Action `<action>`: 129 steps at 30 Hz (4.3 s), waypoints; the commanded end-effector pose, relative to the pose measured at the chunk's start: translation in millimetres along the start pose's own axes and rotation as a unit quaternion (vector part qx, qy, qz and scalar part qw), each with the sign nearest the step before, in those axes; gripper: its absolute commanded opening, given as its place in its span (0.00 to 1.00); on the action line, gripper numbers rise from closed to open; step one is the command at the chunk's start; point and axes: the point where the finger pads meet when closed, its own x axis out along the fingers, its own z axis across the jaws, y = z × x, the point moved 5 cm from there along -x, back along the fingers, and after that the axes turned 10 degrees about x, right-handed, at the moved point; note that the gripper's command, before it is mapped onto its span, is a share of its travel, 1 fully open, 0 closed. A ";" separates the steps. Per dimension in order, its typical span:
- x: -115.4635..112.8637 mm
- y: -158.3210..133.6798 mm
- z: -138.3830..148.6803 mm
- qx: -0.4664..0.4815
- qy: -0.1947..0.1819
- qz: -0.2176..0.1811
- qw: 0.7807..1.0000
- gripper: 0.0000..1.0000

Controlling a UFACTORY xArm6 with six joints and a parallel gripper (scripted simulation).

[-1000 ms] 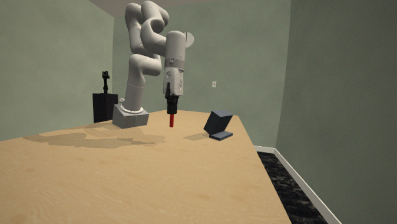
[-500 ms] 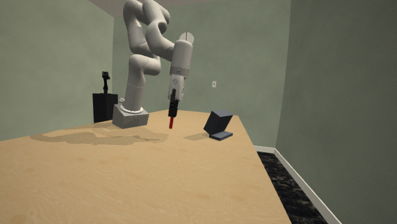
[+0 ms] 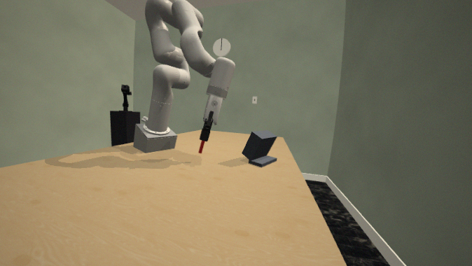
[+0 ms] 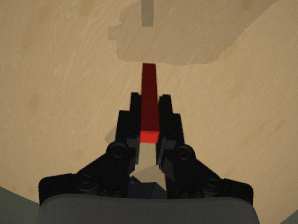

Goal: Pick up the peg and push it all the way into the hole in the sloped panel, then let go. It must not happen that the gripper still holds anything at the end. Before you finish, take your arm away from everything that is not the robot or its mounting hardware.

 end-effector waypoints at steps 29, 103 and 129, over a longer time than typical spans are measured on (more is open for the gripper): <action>23.0 7.5 51.1 -0.205 0.057 0.116 0.970 0.00; 25.4 -10.8 113.5 -0.571 0.354 0.237 0.701 0.00; 11.2 -35.5 150.4 -0.638 0.475 0.211 0.568 0.00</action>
